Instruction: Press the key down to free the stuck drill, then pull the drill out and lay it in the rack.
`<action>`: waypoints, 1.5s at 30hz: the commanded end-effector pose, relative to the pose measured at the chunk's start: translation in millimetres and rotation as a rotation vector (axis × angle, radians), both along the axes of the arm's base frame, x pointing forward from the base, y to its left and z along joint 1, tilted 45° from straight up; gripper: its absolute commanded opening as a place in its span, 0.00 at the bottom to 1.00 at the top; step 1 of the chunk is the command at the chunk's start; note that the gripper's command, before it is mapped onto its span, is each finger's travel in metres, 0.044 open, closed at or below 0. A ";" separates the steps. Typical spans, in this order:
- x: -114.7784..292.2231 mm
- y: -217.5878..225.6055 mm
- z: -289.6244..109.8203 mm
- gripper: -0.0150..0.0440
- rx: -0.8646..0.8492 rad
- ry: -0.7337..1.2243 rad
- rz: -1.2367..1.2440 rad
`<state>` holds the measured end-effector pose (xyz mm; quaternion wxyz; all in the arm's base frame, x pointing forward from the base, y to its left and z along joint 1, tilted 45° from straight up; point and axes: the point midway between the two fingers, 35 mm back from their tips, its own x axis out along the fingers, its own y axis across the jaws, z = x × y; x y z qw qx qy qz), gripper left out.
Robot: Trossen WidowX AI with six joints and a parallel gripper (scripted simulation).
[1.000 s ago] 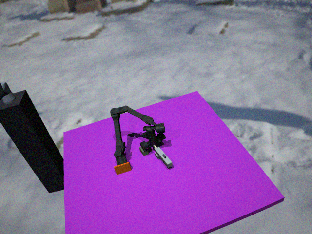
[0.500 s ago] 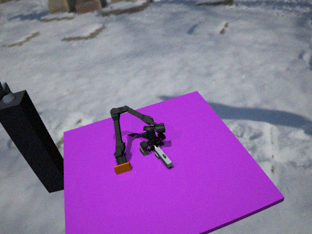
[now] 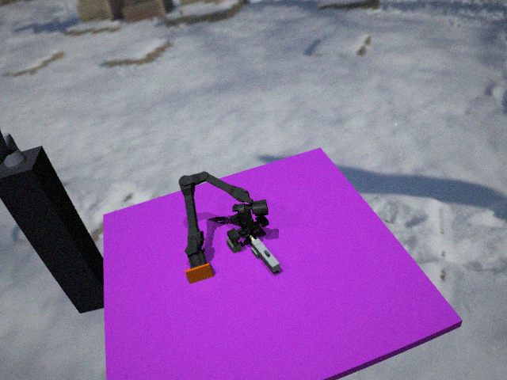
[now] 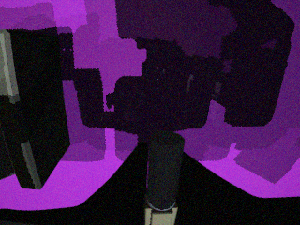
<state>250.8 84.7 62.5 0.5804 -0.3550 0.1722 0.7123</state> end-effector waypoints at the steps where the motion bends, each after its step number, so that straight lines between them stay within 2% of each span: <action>1: 0.0 -1.9 0.5 0.25 -0.005 0.000 -0.002; 45: -16.8 35.2 38.9 0.25 -0.002 0.001 -0.002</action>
